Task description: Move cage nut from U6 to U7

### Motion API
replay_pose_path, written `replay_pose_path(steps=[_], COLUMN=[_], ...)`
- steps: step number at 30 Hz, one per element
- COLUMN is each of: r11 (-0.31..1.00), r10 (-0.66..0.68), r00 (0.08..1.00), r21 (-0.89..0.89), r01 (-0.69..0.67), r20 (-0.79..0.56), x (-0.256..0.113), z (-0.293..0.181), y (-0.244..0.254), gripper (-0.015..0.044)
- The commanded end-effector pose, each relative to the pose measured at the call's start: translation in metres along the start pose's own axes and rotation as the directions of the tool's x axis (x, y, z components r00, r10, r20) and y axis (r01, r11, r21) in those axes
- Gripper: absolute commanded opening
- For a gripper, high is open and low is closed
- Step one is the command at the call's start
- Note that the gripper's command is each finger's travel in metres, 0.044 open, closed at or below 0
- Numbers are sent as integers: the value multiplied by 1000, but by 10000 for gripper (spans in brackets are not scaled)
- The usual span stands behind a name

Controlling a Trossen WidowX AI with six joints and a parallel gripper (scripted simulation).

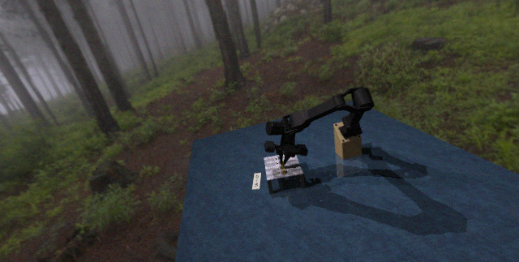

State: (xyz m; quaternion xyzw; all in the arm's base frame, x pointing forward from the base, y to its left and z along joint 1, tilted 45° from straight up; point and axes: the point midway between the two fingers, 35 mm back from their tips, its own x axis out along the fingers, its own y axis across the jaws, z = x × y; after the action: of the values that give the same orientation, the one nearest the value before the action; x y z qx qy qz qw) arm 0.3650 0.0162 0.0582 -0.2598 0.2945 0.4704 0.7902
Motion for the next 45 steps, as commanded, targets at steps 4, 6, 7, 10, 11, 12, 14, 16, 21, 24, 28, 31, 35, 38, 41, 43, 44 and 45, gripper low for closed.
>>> replay_pose_path(steps=[4,6,7,10,11,12,14,16,21,24,28,31,35,38,41,43,44,45], r11=[1000,1000,1000,1000,1000,1000,1000,1000,999,999,999,999,998,998,998,998,998,998], r10=[9,12,14,19,21,22,26,29,38,40,45,51,56,58,61,64,66,66], r00=[1000,1000,1000,1000,1000,1000,1000,1000,999,999,999,999,998,998,998,998,998,998], r21=[-5,-5,-5,-6,-6,-6,-6,-6,-6,-6,-6,-6,-6,-6,-6,-6,-6,-6], r01=[-9,-12,-14,-19,-21,-22,-26,-29,-38,-40,-45,-51,-56,-58,-61,-64,-66,-66], r20=[3,3,3,3,3,3,3,3,3,3,3,2,2,2,2,2,2,2], x=[0,0,0,0,0,0,0,0,0,0,0,0,0,-1,-1,-1,-1,-1], z=[1,1,1,1,1,1,1,1,1,1,1,1,1,1,1,2,2,2], y=[-1,-1,-2,-2,-2,-2,-2,-2,-3,-3,-3,-3,-4,-4,-4,-4,-4,-4], gripper=[27,27,27,27,27,27,27,27,27,27,27,27,27,27,27,27,27,27])
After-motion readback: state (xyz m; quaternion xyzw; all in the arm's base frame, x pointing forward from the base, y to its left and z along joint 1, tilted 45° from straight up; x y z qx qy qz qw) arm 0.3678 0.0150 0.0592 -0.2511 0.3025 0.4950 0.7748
